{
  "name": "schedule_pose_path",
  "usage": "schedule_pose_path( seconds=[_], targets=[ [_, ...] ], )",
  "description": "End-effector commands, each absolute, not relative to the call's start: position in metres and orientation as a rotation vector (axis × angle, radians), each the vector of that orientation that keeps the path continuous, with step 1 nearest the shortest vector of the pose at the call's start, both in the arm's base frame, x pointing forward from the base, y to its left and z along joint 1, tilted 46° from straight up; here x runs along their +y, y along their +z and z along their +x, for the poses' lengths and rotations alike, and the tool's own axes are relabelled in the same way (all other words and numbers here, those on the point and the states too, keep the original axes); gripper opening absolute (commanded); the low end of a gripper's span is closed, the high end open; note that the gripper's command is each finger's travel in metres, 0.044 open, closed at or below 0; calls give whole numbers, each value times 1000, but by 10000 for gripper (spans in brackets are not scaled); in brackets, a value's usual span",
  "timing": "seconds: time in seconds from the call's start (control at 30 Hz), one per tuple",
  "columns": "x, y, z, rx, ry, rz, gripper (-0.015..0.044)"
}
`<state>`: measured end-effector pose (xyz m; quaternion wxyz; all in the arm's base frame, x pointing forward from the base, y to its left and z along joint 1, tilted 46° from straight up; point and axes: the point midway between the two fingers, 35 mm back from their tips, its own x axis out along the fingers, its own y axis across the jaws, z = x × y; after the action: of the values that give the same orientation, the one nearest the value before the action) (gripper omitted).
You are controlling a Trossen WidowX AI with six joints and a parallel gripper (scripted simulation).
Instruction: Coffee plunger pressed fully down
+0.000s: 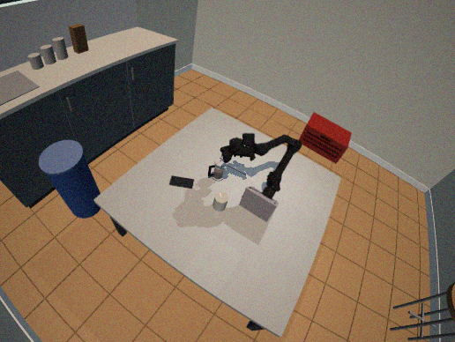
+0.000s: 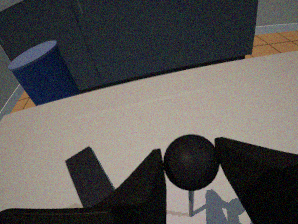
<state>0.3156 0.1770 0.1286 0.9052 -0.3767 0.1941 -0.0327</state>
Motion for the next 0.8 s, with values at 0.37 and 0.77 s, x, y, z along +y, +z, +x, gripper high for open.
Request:
schedule_pose_path(
  seconds=[0.37,0.77],
  targets=[
    [154,100,322,430,-73,-794,126],
    [140,86,326,428,-73,-795,126]
  ],
)
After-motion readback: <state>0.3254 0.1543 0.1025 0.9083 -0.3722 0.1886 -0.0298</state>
